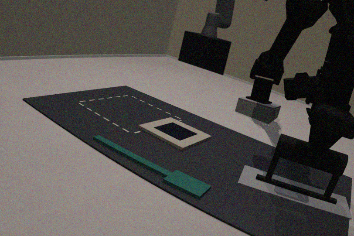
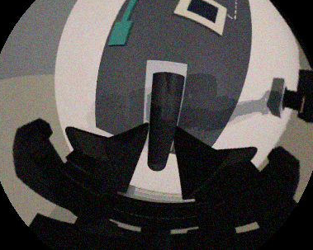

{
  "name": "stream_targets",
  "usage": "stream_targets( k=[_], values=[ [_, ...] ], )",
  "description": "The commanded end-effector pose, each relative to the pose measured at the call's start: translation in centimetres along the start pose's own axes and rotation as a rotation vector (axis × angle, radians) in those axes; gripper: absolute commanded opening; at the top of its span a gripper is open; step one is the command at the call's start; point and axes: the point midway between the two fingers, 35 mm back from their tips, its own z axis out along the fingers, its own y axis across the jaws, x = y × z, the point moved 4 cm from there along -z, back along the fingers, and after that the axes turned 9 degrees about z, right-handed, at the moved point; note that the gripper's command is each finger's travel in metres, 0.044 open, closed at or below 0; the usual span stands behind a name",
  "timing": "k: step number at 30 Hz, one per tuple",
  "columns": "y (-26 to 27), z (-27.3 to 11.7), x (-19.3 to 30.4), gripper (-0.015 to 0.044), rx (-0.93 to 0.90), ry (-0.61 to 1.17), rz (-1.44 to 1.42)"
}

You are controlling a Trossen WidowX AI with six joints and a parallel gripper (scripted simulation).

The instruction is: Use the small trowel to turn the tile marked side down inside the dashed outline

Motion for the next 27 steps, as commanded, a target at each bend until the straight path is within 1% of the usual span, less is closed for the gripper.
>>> stream_targets(
  k=[1, 21, 27],
  values=[
    [-0.04, 0.12, -0.02, 0.0130, 0.002, 0.000, -0.005],
    [-0.04, 0.12, -0.02, 0.0130, 0.002, 0.000, -0.001],
    [-0.04, 0.13, -0.02, 0.0130, 0.002, 0.000, 0.152]
  ],
)
